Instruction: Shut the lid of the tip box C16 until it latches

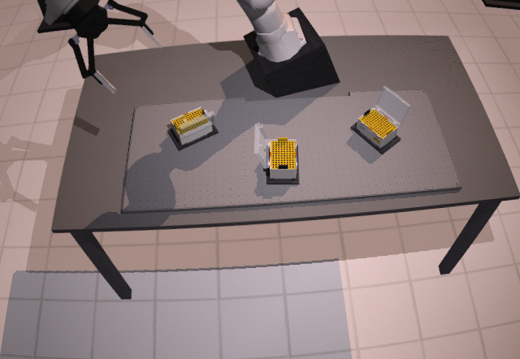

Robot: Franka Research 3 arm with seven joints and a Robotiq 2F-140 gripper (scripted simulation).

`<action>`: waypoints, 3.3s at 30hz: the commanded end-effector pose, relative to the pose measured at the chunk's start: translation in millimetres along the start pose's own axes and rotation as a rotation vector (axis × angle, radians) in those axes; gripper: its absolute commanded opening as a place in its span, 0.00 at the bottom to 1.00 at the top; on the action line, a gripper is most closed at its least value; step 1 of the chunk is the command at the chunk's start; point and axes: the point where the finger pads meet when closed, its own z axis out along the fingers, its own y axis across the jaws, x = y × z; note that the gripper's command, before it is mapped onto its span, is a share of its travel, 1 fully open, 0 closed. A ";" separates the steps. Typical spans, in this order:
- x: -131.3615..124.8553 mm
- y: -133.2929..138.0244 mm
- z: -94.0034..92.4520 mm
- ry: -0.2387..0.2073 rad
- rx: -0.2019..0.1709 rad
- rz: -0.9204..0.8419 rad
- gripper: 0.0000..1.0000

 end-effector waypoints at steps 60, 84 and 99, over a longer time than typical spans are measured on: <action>-48.8 138.9 221.7 0.357 -0.186 0.426 1.00; -29.6 194.7 314.3 0.571 -0.222 0.617 1.00; -7.9 226.9 366.3 0.676 -0.225 0.710 1.00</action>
